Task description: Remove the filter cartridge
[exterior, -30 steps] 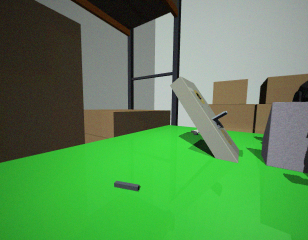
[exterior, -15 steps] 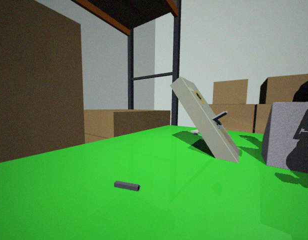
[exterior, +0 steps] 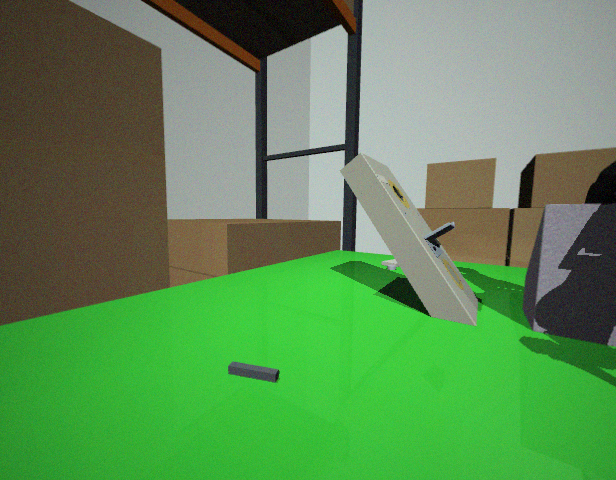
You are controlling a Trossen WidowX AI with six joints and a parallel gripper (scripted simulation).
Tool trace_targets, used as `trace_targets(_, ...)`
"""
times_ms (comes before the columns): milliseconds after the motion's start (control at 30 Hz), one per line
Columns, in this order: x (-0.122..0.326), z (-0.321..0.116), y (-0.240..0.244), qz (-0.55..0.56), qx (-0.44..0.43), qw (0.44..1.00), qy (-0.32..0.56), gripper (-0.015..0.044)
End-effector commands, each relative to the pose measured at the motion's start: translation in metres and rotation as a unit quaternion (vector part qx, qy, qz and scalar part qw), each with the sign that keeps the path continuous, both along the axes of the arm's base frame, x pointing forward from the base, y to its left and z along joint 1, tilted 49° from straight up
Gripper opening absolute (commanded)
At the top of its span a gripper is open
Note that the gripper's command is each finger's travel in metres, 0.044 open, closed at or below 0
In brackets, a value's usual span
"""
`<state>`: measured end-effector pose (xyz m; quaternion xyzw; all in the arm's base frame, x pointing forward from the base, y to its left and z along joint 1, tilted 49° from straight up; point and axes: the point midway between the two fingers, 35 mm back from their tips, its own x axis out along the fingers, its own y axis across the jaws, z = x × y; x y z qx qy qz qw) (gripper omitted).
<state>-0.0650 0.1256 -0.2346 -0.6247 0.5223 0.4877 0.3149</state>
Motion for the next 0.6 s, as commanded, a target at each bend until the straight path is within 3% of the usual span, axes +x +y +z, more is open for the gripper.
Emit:
trace_targets(0, -0.007, 0.029, 0.042, 0.002, 0.015, 1.000, 0.004, 0.0440)
trace_targets(567, -0.008, 0.026, 0.040, -0.002, 0.018, 1.000, 0.006, 0.0440)
